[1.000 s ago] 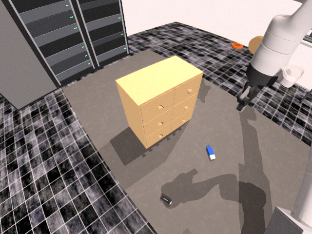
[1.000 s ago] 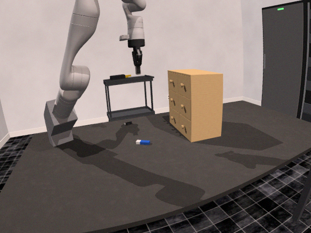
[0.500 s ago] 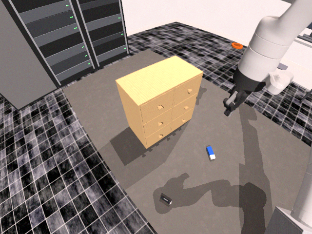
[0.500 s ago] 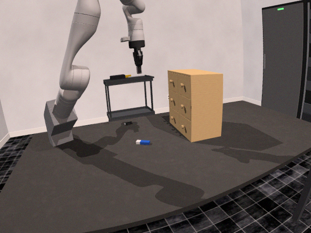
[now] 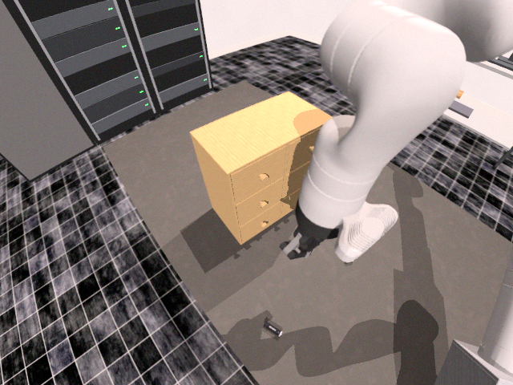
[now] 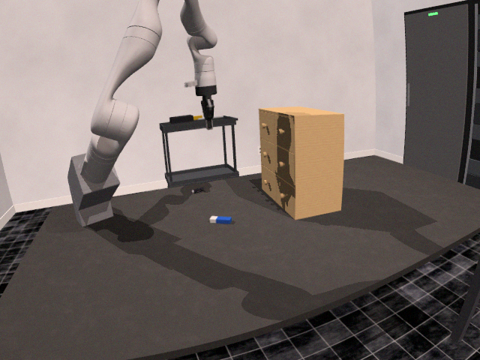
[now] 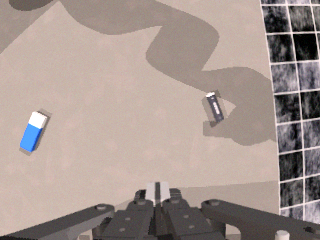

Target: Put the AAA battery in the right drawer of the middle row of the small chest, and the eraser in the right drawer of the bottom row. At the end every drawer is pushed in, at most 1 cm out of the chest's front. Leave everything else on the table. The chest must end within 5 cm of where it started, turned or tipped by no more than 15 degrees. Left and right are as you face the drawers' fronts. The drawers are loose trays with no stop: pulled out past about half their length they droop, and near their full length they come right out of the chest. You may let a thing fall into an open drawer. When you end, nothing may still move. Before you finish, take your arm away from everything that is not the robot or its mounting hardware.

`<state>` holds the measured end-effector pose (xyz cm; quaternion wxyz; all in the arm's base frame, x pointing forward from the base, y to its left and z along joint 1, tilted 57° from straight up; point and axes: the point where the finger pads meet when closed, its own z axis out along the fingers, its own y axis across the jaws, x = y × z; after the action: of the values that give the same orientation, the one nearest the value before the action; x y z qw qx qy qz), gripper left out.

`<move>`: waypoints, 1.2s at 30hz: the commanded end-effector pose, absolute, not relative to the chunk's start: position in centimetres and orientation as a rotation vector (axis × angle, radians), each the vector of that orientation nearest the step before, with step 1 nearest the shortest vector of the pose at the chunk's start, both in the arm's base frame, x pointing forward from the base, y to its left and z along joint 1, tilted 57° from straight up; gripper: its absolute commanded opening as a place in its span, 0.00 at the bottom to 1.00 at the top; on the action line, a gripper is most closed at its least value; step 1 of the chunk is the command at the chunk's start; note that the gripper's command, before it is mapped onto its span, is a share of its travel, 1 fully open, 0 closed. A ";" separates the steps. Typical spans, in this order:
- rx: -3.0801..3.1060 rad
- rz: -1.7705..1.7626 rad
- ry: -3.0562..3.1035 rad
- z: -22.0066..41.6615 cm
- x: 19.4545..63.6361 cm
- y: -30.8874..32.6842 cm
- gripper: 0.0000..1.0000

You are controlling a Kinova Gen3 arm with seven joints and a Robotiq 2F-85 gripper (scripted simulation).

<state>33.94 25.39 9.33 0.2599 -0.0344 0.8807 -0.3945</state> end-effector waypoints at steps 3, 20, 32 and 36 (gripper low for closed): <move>-0.058 -1.105 2.391 4.6 35.7 24.8 0.00; -0.091 -1.082 2.388 3.6 36.5 24.9 0.00; -0.213 -0.989 2.355 0.5 39.2 25.5 0.00; -0.276 -0.938 2.328 -1.1 40.6 26.0 0.00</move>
<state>39.88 26.22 -0.02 0.2917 -0.0919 0.8828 -0.3565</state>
